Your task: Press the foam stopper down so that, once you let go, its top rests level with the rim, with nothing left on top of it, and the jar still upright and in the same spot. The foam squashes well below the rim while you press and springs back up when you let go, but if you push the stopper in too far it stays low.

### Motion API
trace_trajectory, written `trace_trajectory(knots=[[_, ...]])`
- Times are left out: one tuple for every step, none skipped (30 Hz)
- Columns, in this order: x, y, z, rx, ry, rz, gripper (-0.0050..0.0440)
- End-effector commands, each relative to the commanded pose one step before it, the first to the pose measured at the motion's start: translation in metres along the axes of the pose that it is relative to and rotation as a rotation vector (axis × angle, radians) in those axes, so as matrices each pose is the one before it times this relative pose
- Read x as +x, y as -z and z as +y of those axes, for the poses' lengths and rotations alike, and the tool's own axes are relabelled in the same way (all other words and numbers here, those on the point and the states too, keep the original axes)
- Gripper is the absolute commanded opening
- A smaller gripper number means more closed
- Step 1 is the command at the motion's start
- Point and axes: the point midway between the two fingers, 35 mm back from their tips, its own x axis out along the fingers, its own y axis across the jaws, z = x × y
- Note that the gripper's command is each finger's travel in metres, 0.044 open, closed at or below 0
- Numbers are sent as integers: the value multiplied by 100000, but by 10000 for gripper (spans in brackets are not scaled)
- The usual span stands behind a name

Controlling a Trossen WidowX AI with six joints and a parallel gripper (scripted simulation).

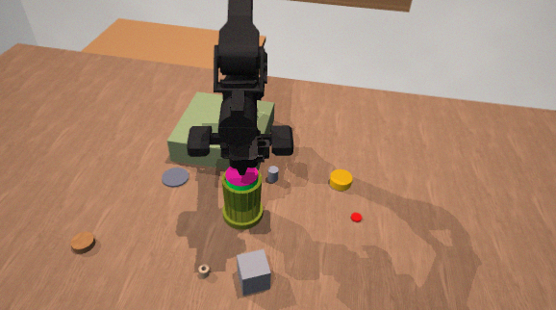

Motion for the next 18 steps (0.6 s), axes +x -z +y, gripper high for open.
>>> trace_trajectory(knots=[[-266,-43,-28,155,316,-1245,0],[15,3,0,0,0,0,0],[15,2,0,0,0,0,0],[15,2,0,0,0,0,0],[15,2,0,0,0,0,0],[15,2,0,0,0,0,0],[15,2,0,0,0,0,0],[15,2,0,0,0,-1,0],[15,2,0,0,0,-1,0],[15,2,0,0,0,-1,0],[15,2,0,0,0,-1,0],[15,2,0,0,0,0,0],[15,1,0,0,0,0,0],[15,1,0,0,0,0,0],[15,1,0,0,0,0,0],[0,0,0,0,0,0,0],[0,0,0,0,0,0,0],[15,1,0,0,0,0,0]])
